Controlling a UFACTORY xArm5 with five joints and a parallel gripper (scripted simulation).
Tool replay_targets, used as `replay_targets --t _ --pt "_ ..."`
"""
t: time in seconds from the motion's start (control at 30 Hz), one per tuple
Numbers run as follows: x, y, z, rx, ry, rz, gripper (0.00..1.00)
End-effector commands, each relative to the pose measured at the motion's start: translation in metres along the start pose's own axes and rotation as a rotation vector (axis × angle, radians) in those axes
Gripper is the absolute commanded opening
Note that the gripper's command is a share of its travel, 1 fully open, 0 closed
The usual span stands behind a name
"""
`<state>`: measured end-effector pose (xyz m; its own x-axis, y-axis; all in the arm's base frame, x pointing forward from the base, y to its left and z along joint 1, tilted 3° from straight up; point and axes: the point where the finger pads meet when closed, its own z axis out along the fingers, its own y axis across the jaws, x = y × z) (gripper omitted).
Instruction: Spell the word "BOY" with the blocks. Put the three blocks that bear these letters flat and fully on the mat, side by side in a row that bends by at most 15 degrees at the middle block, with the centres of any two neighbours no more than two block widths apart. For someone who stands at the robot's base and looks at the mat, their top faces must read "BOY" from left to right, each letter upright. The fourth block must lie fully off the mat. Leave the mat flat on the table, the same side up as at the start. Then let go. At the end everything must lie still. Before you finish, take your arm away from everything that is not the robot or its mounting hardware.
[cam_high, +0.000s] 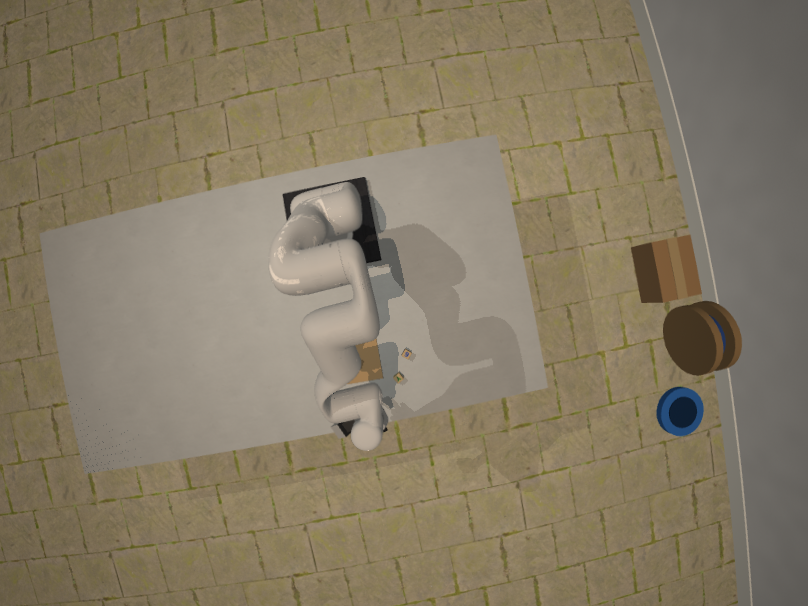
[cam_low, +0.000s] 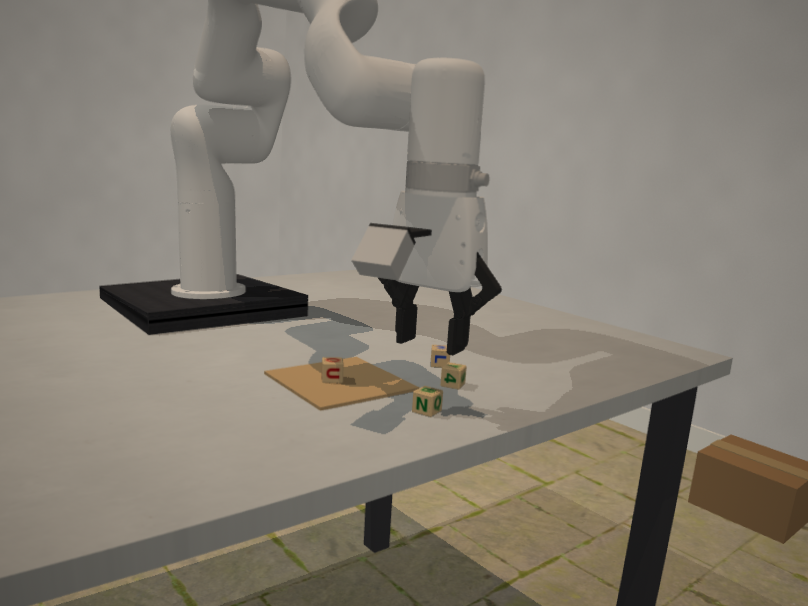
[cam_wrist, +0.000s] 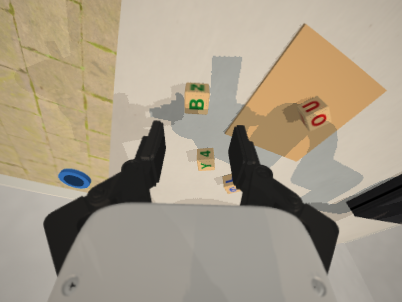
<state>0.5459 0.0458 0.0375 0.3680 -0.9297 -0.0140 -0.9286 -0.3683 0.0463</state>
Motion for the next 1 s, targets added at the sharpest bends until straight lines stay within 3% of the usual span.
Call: replay_targets --t 0.0,0.97 --pt "0.000 -0.002 0.005 0.004 0.001 0.000 0.63" --pt "0.001 -0.002 0.038 0.004 0.001 0.000 0.63"
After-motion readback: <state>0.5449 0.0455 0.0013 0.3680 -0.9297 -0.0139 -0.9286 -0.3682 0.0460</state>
